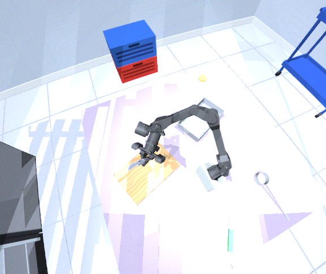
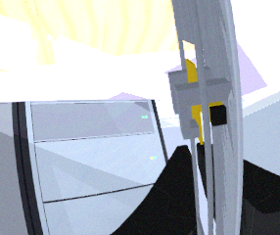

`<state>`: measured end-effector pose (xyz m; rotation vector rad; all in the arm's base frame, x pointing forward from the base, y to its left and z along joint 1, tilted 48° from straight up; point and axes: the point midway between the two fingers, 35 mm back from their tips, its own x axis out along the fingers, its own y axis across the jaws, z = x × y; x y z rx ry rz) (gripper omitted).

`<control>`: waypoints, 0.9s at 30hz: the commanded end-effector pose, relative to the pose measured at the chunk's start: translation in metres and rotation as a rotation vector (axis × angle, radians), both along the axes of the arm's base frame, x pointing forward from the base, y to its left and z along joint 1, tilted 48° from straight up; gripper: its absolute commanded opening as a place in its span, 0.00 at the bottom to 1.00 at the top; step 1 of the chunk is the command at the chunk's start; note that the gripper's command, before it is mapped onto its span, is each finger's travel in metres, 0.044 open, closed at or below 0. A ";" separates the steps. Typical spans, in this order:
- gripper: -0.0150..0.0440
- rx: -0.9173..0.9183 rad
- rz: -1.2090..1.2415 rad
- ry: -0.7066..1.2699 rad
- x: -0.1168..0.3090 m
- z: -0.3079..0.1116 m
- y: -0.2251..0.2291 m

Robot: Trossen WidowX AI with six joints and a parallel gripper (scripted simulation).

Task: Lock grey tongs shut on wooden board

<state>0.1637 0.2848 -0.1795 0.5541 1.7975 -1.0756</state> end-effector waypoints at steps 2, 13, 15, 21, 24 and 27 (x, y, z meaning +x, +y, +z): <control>0.00 -0.133 0.054 -0.062 -0.003 -0.005 0.003; 0.00 -0.381 0.174 -0.226 -0.009 -0.009 0.006; 0.00 -0.421 0.203 -0.260 -0.010 -0.009 0.007; 0.00 -0.531 0.272 -0.376 -0.012 -0.006 0.012; 0.00 -0.579 0.309 -0.439 -0.012 -0.004 0.015; 0.00 -0.623 0.347 -0.506 -0.013 -0.001 0.018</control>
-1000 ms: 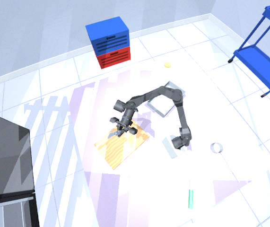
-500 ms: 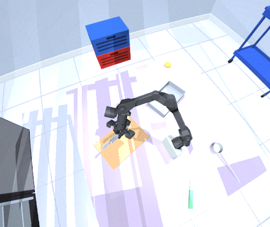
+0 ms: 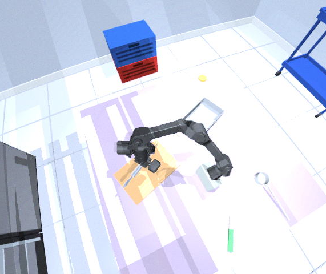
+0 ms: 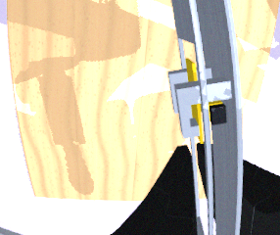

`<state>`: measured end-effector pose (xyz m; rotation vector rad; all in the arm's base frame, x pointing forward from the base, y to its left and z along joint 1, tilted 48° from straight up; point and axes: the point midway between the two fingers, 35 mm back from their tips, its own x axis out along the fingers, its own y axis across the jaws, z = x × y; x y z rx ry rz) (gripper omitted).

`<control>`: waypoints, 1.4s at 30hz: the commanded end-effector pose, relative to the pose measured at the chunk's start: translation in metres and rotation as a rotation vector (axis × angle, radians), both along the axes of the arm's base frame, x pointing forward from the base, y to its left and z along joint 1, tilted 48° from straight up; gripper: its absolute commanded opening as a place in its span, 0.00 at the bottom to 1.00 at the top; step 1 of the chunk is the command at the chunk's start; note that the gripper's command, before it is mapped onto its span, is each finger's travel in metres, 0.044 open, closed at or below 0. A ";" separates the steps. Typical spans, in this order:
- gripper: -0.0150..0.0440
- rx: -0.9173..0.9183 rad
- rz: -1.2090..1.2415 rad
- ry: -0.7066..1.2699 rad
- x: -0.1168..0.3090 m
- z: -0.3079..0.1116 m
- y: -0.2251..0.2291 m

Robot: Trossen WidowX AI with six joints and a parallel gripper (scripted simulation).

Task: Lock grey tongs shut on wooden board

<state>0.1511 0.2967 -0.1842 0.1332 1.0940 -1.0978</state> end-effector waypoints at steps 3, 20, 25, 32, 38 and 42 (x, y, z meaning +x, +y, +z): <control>0.00 -0.080 0.094 -0.124 -0.001 0.007 0.009; 0.00 -0.082 0.097 -0.127 0.001 0.002 0.005; 0.00 -0.082 0.097 -0.127 0.003 -0.005 0.001; 0.00 -0.082 0.097 -0.128 0.006 -0.013 -0.007; 0.00 -0.081 0.097 -0.128 0.008 -0.021 -0.013; 0.00 -0.082 0.097 -0.128 0.010 -0.026 -0.018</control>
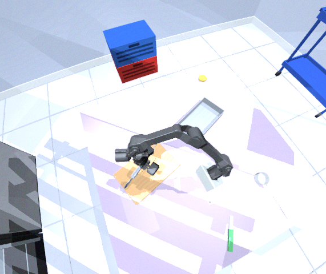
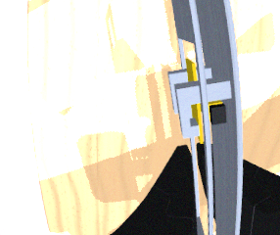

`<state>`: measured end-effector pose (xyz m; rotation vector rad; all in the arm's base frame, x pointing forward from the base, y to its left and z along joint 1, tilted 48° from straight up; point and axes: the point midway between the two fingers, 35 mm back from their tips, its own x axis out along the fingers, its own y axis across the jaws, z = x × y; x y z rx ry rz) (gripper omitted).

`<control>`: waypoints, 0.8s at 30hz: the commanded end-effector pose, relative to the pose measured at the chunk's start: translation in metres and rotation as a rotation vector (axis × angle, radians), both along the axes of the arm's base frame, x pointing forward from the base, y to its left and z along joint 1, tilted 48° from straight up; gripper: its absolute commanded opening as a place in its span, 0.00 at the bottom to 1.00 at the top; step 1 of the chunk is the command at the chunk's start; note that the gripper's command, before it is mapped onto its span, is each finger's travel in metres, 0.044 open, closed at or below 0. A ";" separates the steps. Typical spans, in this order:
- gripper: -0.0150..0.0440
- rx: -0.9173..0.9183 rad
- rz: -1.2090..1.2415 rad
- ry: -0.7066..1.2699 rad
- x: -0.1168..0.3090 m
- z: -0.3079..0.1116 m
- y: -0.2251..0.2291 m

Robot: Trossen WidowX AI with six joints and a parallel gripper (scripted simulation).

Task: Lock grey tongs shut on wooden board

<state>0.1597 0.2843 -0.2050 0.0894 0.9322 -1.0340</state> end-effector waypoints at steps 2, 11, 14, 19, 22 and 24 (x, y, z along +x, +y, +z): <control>0.00 -0.004 0.005 0.000 0.002 -0.007 -0.007; 0.00 -0.004 0.005 0.000 0.005 -0.018 -0.018; 0.00 -0.004 0.005 0.000 0.006 -0.021 -0.021; 0.00 -0.004 0.005 0.000 0.007 -0.026 -0.027; 0.00 -0.004 0.005 -0.001 0.008 -0.030 -0.031; 0.00 -0.005 0.005 -0.001 0.008 -0.032 -0.033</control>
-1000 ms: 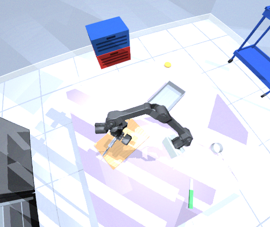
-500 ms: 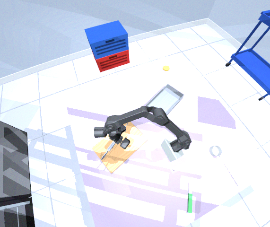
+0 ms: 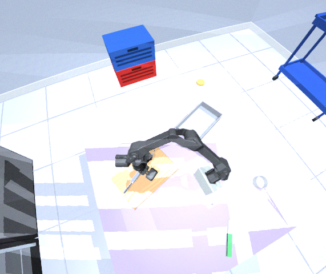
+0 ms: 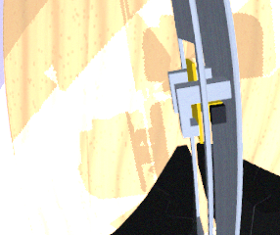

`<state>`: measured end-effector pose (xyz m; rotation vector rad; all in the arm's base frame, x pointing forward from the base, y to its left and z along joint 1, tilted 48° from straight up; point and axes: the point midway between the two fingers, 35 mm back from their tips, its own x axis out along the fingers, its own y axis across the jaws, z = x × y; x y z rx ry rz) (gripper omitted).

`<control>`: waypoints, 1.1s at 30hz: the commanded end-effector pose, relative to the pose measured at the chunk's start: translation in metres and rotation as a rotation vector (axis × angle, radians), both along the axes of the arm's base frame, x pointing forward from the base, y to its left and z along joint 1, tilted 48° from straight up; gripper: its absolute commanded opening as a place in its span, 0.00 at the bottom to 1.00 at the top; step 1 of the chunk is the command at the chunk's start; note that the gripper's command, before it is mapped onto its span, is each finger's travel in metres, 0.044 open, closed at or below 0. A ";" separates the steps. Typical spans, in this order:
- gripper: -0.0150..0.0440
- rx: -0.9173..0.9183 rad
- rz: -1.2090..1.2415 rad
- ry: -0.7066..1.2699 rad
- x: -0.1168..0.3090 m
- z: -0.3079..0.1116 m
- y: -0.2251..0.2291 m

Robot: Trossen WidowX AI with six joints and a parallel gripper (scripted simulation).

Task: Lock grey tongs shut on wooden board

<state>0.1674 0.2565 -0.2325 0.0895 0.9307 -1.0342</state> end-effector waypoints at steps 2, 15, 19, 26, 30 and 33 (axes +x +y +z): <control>0.00 -0.004 0.005 0.000 0.001 -0.006 -0.008; 0.00 -0.005 0.004 0.000 0.004 -0.019 -0.025; 0.00 -0.006 0.004 0.000 0.004 -0.023 -0.030; 0.04 -0.004 0.000 0.000 0.004 -0.023 -0.029; 0.22 -0.004 0.000 0.000 0.004 -0.023 -0.029; 0.36 -0.004 0.000 0.000 0.004 -0.023 -0.029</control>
